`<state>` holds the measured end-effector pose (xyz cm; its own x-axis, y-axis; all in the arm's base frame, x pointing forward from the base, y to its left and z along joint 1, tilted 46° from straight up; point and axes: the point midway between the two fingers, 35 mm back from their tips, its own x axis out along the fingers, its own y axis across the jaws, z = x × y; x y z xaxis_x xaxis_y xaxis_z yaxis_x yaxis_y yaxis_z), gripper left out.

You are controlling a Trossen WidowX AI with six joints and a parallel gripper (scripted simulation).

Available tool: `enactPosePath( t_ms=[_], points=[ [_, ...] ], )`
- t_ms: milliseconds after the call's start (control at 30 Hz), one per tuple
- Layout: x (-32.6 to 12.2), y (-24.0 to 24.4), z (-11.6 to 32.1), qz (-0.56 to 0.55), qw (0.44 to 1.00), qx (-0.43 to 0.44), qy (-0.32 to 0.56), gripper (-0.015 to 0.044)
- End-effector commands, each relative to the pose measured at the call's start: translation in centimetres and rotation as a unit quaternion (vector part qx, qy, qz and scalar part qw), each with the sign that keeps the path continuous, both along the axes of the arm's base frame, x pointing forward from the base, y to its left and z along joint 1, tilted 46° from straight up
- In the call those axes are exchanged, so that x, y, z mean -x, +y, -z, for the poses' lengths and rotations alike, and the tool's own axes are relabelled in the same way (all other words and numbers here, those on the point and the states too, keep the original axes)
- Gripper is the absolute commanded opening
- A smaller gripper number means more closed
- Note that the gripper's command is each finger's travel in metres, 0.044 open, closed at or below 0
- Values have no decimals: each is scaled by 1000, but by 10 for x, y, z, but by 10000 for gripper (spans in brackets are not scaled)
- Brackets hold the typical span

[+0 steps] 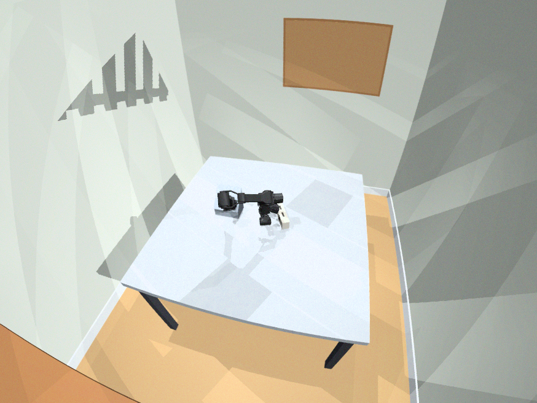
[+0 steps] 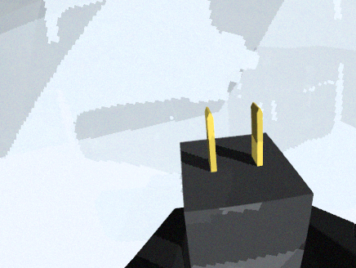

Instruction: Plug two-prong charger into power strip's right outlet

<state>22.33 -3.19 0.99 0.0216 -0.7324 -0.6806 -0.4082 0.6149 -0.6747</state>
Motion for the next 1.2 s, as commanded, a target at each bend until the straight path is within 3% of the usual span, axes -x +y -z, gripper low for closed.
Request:
enactPosePath(
  t_ms=[0, 1167],
  points=[
    [1, 0, 4, -10, 1000, 4, 14, 0],
    [-34, 17, 20, -26, 999, 6, 30, 0]
  ],
)
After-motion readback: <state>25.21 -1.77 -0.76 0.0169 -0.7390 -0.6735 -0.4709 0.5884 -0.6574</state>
